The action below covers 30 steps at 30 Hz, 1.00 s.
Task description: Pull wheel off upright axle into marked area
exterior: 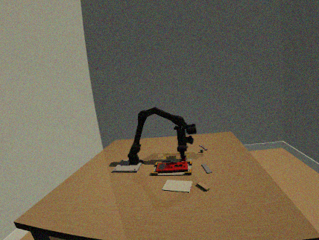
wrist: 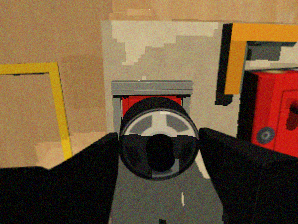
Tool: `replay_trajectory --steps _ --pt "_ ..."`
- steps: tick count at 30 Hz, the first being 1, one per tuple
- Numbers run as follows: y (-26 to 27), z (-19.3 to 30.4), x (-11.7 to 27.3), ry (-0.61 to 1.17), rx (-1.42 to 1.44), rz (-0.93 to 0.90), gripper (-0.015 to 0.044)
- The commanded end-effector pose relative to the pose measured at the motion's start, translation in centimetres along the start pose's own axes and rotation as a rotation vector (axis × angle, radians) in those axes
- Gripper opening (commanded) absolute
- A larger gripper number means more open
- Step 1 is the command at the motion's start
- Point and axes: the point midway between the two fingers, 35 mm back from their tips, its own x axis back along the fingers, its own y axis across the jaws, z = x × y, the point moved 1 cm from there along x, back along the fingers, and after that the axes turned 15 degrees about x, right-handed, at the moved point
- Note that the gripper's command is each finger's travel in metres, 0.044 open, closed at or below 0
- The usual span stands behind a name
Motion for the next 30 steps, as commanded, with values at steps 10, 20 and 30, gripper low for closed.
replay_trajectory --steps 10,20,30 --pt "0.00 0.02 0.10 0.002 0.000 -0.001 0.0004" --pt "0.00 0.00 0.42 0.002 -0.001 -0.001 0.0000" --pt "-0.01 -0.01 0.75 0.001 -0.001 -0.001 0.0000"
